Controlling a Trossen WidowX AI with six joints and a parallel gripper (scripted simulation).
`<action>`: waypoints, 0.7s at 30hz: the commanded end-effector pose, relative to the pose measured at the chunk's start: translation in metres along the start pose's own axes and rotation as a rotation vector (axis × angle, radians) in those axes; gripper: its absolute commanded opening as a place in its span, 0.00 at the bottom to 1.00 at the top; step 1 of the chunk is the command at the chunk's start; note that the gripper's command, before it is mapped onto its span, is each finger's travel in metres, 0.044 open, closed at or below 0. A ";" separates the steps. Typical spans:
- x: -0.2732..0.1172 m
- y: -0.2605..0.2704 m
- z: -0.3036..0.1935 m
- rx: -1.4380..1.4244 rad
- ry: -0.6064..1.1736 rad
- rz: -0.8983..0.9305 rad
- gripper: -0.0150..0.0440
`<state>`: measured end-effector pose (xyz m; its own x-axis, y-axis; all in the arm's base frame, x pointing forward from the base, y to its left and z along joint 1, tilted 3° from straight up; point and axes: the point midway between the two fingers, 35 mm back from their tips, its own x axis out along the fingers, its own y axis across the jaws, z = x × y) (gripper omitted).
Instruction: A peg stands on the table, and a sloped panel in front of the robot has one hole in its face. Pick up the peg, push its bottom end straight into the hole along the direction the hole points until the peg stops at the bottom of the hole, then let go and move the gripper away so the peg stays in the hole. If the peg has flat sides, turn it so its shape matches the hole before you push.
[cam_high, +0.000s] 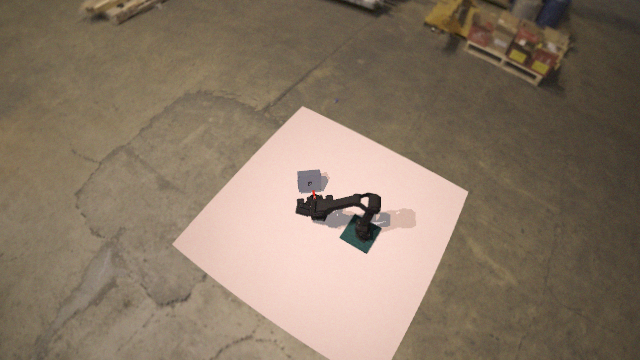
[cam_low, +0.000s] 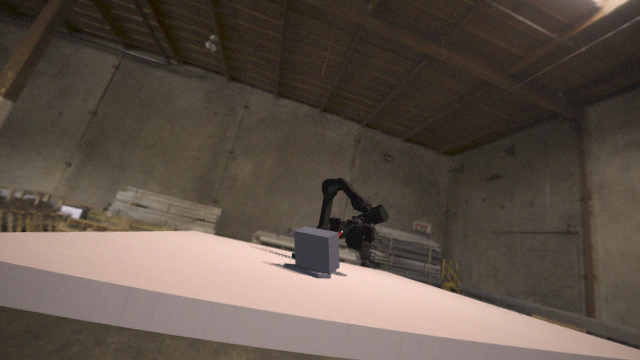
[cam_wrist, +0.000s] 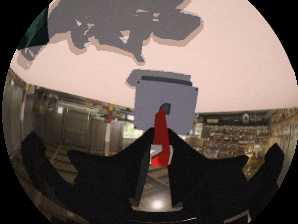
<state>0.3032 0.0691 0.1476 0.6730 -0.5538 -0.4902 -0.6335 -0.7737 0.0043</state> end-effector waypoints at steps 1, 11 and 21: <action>-0.001 0.000 0.000 0.011 0.017 -0.003 0.25; 0.006 -0.003 -0.001 0.019 0.029 -0.014 0.25; 0.014 -0.006 -0.001 0.028 0.044 -0.024 0.25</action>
<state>0.3151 0.0664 0.1430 0.7016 -0.5469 -0.4568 -0.6282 -0.7773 -0.0344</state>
